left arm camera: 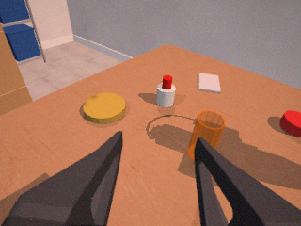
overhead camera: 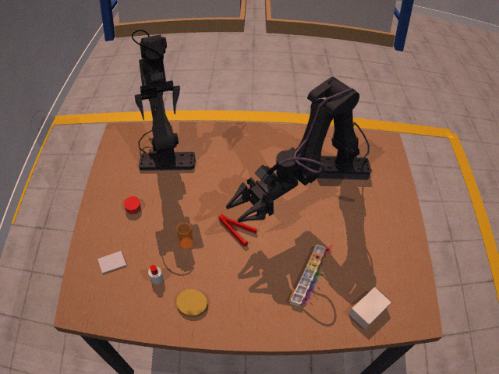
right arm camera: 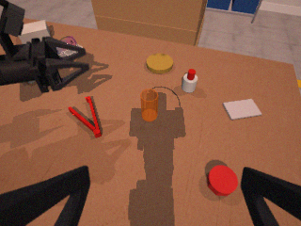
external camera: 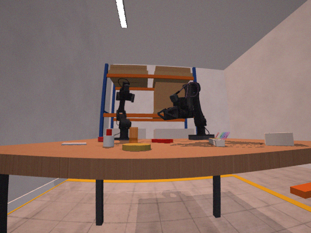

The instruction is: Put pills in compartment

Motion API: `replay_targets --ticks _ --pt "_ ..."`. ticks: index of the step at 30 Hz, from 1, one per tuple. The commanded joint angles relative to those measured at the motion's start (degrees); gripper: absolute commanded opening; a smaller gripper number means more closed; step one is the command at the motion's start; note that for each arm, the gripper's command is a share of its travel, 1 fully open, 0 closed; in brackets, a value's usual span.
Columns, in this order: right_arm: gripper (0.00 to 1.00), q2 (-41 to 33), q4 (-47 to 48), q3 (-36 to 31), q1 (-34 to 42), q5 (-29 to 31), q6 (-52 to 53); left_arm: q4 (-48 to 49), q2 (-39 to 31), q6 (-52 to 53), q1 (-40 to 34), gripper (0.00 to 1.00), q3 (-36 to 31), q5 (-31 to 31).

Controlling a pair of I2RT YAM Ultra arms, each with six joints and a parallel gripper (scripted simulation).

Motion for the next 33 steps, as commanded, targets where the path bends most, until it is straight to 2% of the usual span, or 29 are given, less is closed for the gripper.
replay_targets --ticks 1,9,10,12,15,21,27,29,33 --pt "1.00 -0.3 -0.5 1.2 -0.3 -0.4 -0.5 -4.5 -6.9 -0.7 2.3 0.56 -3.4 -3.3" --pt "1.00 -0.3 -0.5 1.2 -0.3 -0.4 -0.5 -17.2 -26.6 -1.0 8.7 0.56 -7.6 -7.3" --pt "1.00 -0.3 -0.5 1.2 -0.3 -0.4 -0.5 -19.3 -29.4 -1.1 9.8 0.56 -6.5 -7.7" --pt "1.00 -0.3 -0.5 1.2 -0.3 -0.4 -0.5 -19.3 -29.4 -1.1 9.8 0.56 -6.5 -7.7" --pt "1.00 -0.3 -0.5 1.2 -0.3 -0.4 -0.5 -27.1 -37.1 -1.2 13.2 0.56 -5.8 -8.5" --pt "1.00 -0.3 -0.5 1.2 -0.3 -0.4 -0.5 -40.1 -47.8 -1.4 20.5 0.56 -1.9 -9.2" --pt "1.00 -0.3 -0.5 1.2 -0.3 -0.4 -0.5 -51.5 -52.8 -1.9 28.8 0.56 5.2 -8.0" --pt "1.00 -0.3 -0.5 1.2 -0.3 -0.4 -0.5 -51.5 -52.8 -1.9 28.8 0.56 5.2 -8.0" --pt "1.00 -0.3 -0.5 1.2 -0.3 -0.4 -0.5 -57.5 -52.7 -2.2 34.2 0.56 10.8 -7.2"
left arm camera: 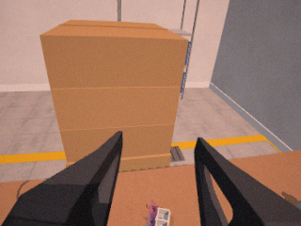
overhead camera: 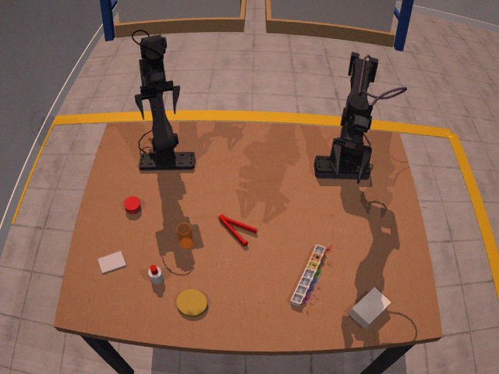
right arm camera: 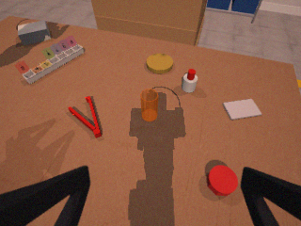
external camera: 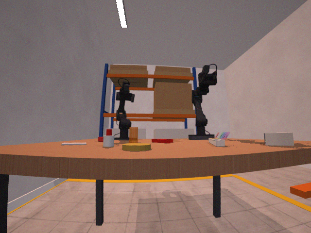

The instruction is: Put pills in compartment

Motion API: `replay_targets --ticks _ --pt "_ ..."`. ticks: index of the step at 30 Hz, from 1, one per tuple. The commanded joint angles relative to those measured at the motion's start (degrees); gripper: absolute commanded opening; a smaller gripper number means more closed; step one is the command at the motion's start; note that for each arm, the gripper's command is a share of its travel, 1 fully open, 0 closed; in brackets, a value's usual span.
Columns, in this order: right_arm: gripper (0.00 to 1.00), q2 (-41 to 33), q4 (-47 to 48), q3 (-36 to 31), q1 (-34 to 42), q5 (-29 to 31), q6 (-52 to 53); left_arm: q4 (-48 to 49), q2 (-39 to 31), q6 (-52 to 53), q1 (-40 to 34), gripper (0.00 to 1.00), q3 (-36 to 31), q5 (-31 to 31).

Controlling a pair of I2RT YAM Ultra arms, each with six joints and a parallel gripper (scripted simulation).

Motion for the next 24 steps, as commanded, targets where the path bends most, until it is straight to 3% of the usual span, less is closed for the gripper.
replay_targets --ticks 1,11,21,24 --pt "1.00 -0.3 -0.5 1.2 -0.3 -0.4 -0.5 -8.5 -0.6 -0.8 4.0 0.56 5.1 0.7" --pt "1.00 -0.3 -0.5 1.2 -0.3 -0.4 -0.5 -16.5 2.8 -1.6 14.3 0.56 16.8 2.2" --pt "1.00 -0.3 -0.5 1.2 -0.3 -0.4 -0.5 -19.2 4.7 -1.7 17.3 0.56 21.3 2.6" --pt "1.00 -0.3 -0.5 1.2 -0.3 -0.4 -0.5 -21.6 4.1 -0.1 16.7 0.90 20.3 2.9"
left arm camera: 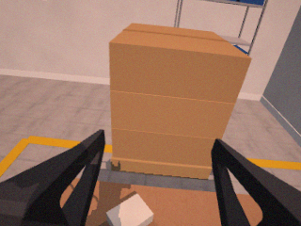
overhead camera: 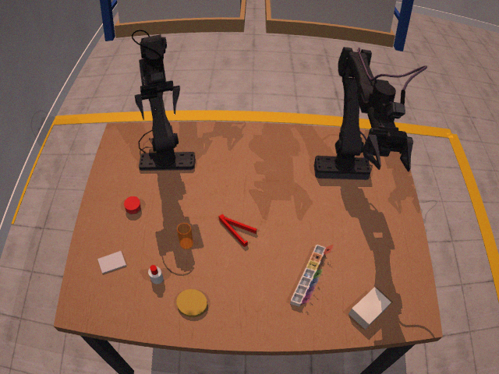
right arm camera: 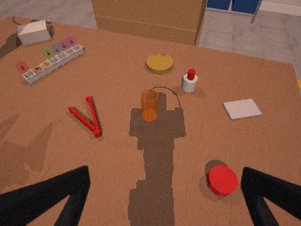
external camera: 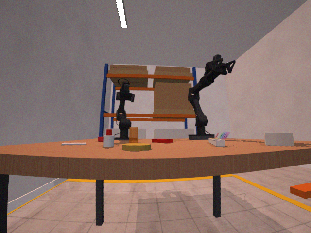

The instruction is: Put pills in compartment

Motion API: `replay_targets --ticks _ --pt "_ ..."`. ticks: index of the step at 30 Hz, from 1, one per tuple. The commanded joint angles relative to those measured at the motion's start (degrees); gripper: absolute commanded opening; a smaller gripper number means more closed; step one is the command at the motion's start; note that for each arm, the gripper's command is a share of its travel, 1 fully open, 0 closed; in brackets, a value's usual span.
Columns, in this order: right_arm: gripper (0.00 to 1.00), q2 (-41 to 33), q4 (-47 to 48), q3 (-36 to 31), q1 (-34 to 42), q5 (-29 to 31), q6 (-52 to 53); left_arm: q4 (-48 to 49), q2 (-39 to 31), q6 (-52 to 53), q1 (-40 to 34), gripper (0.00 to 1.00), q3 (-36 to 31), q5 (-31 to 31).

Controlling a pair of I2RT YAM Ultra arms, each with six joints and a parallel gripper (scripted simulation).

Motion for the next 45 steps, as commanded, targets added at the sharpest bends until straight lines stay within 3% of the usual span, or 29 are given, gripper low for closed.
replay_targets --ticks 1,9,15,21,23,30,45 --pt "1.00 -0.3 -0.5 1.2 -0.3 -0.4 -0.5 -6.2 -0.3 1.7 -0.7 1.00 0.2 0.9" --pt "1.00 -0.3 -0.5 1.2 -0.3 -0.4 -0.5 -16.0 2.4 5.0 -6.6 1.00 -5.2 0.4" --pt "1.00 -0.3 -0.5 1.2 -0.3 -0.4 -0.5 -19.9 10.3 5.4 -12.6 1.00 -7.7 1.5" --pt "1.00 -0.3 -0.5 1.2 -0.3 -0.4 -0.5 -20.3 23.3 5.3 -17.0 1.00 -5.0 2.4" --pt "1.00 -0.3 -0.5 1.2 -0.3 -0.4 -0.5 -20.3 23.3 5.3 -17.0 1.00 -5.0 2.4" --pt "1.00 -0.3 -0.5 1.2 -0.3 -0.4 -0.5 -21.1 33.4 5.5 -19.2 1.00 -1.4 3.2" --pt "1.00 -0.3 -0.5 1.2 -0.3 -0.4 -0.5 -20.6 35.3 5.4 -19.6 1.00 -0.1 2.8"
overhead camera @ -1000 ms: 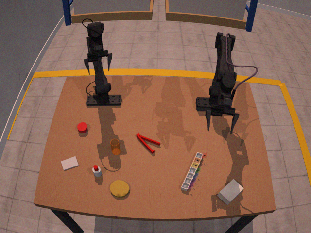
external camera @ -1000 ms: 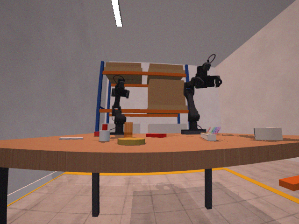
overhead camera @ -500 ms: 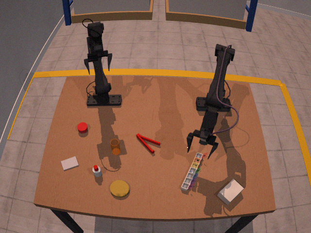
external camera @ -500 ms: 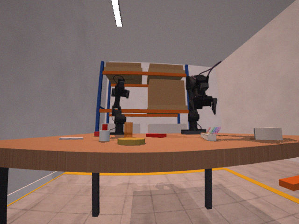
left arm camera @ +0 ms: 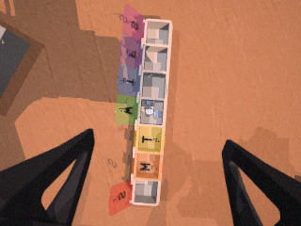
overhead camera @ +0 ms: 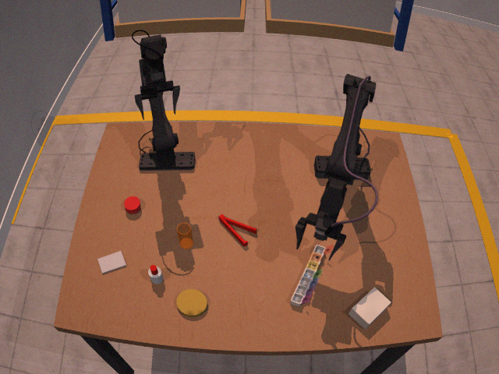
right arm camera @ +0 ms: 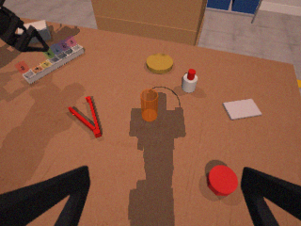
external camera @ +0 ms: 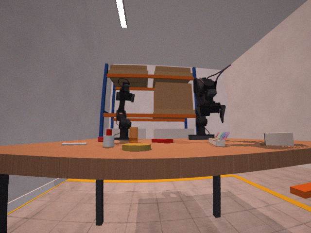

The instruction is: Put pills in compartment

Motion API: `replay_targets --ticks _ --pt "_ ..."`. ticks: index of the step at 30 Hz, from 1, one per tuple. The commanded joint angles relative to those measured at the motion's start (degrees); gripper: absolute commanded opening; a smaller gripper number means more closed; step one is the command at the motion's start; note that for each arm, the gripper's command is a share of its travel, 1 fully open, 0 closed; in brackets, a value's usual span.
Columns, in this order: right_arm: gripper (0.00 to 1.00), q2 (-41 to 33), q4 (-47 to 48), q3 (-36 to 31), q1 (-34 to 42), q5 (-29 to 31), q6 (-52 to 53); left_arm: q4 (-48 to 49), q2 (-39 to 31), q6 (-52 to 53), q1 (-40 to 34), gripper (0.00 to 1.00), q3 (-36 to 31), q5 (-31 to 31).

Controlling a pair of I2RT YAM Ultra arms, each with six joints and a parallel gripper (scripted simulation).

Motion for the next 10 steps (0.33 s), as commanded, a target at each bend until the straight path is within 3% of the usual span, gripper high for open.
replay_targets --ticks 1,10 --pt "1.00 -0.3 -0.5 1.2 -0.3 -0.4 -0.5 -0.9 -0.5 0.4 -0.6 1.00 1.7 0.1" --pt "1.00 -0.3 -0.5 1.2 -0.3 -0.4 -0.5 -0.9 -0.4 0.1 -0.2 1.00 1.1 0.0"
